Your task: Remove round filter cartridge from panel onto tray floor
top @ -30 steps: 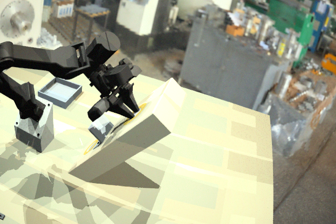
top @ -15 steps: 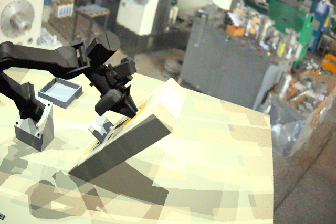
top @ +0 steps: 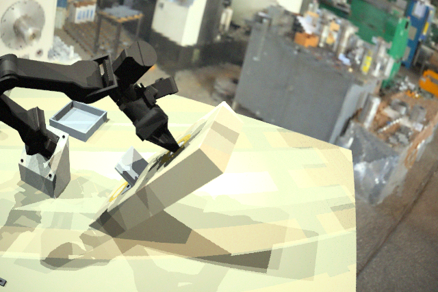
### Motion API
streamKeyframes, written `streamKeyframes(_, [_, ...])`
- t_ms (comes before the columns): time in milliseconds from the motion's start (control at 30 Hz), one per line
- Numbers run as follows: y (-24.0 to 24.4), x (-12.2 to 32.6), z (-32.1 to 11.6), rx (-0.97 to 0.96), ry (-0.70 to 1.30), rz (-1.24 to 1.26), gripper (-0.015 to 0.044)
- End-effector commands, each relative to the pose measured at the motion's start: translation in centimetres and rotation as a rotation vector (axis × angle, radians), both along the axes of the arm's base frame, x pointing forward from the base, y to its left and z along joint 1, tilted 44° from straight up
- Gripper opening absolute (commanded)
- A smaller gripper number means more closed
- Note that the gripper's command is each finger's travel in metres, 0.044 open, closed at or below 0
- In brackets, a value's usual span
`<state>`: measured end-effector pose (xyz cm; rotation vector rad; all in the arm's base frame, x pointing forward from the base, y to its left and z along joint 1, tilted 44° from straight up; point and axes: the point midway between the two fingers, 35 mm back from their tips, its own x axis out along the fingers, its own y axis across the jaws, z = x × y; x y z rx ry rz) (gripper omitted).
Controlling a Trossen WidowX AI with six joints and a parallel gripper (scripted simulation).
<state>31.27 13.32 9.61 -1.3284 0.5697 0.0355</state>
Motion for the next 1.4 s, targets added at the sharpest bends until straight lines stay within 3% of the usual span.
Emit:
streamKeyframes(0, [0.1,-0.3,0.0,-0.004,0.013,0.000,0.0000])
streamKeyframes(667, [2.1,-6.3,2.9,0.033,0.000,-0.018,0.0000])
streamKeyframes(1367, [-2.5,-9.0,-1.5,0.032,0.001,-0.018,0.0000])
